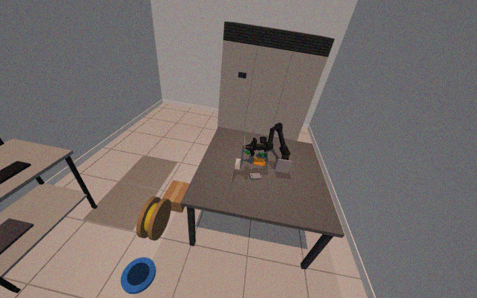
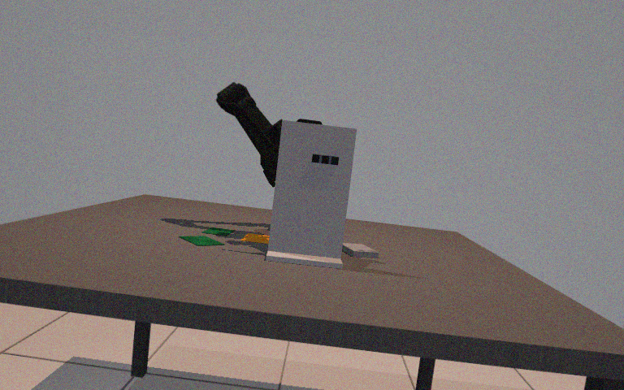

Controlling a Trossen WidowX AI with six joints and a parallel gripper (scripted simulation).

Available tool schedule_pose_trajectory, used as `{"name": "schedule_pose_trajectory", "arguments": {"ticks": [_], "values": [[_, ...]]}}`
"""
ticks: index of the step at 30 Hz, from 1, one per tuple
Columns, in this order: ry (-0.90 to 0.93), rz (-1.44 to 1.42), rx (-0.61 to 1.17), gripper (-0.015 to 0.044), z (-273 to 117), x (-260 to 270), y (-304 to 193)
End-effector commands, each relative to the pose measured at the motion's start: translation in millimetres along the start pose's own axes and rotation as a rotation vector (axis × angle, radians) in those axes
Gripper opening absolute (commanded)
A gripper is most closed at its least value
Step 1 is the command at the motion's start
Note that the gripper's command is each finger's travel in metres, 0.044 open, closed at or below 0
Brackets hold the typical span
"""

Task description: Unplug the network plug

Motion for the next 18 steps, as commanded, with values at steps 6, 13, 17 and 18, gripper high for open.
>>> {"name": "schedule_pose_trajectory", "arguments": {"ticks": [6, 13, 17, 18], "values": [[-0.001, -0.006, 0.003, 0.0031, 1.8, -0.7, 0.2], [-0.001, -0.006, 0.003, 0.0, 1.8, -0.7, 0.2], [-0.001, -0.006, 0.003, 0.0, 0.5, -0.7, -0.1], [-0.001, -0.006, 0.003, 0.0, -0.1, -0.7, -0.3]]}}
Point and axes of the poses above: the point midway between the two fingers, 35 mm back from their tips, its own z axis out along the fingers, its own x axis across the jaws, y = z × x, the point moved 8 cm from there along -z, back along the fingers, and after that the axes turned 8 degrees about -z, right-handed, at the moved point
